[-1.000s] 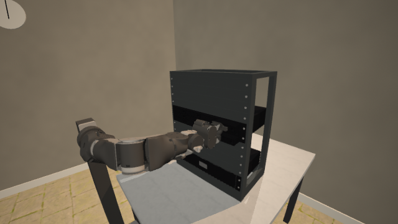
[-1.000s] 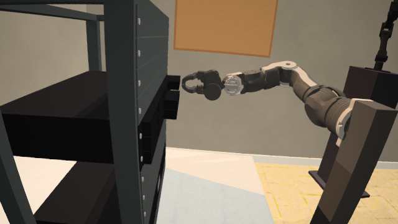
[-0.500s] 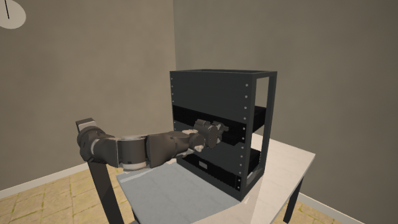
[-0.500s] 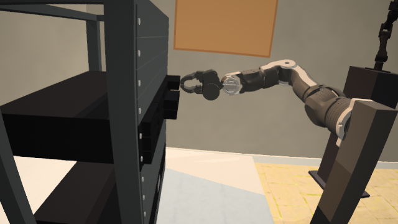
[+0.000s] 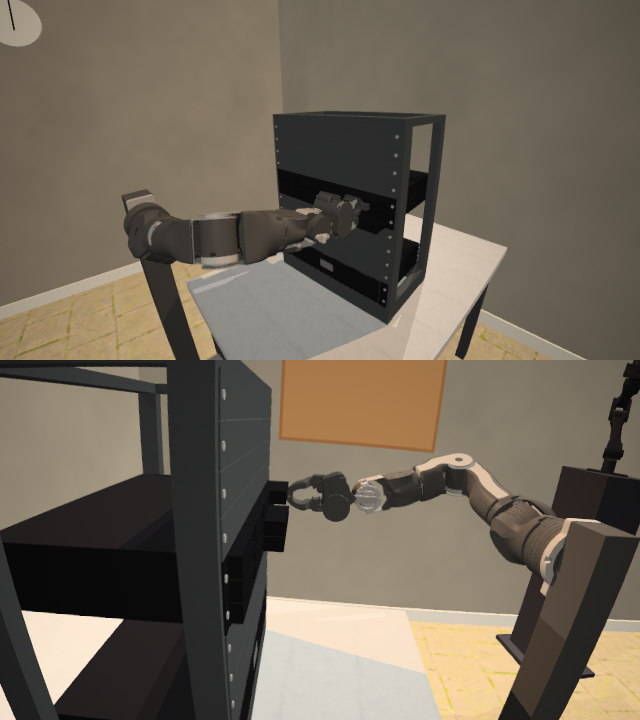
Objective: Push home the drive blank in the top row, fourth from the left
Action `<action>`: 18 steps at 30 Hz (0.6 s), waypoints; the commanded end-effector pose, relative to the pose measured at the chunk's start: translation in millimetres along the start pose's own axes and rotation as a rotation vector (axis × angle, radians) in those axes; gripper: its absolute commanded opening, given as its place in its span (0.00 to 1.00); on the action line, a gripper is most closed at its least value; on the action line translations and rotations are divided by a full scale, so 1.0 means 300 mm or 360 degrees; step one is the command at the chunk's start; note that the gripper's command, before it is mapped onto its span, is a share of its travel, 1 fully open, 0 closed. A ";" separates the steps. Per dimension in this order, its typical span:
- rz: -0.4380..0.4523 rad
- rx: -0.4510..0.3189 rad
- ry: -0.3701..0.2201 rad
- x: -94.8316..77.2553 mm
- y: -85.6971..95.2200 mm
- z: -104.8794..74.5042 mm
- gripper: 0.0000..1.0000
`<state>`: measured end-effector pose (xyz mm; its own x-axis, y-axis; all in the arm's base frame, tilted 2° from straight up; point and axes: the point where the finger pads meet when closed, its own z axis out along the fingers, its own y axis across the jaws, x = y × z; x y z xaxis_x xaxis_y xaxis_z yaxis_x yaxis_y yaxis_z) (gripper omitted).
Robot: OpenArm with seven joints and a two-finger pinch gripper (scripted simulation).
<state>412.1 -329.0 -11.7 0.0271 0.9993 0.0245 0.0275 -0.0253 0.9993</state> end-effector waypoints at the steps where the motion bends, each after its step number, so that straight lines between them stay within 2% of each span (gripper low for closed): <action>1: 0.0008 -0.0030 0.0004 0.005 0.024 0.012 0.00; 18: 0.0008 -0.0030 0.0005 0.010 0.033 0.045 0.00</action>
<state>423.4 -329.3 -11.6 0.0318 0.9992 0.0236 0.0374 -0.0248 0.9990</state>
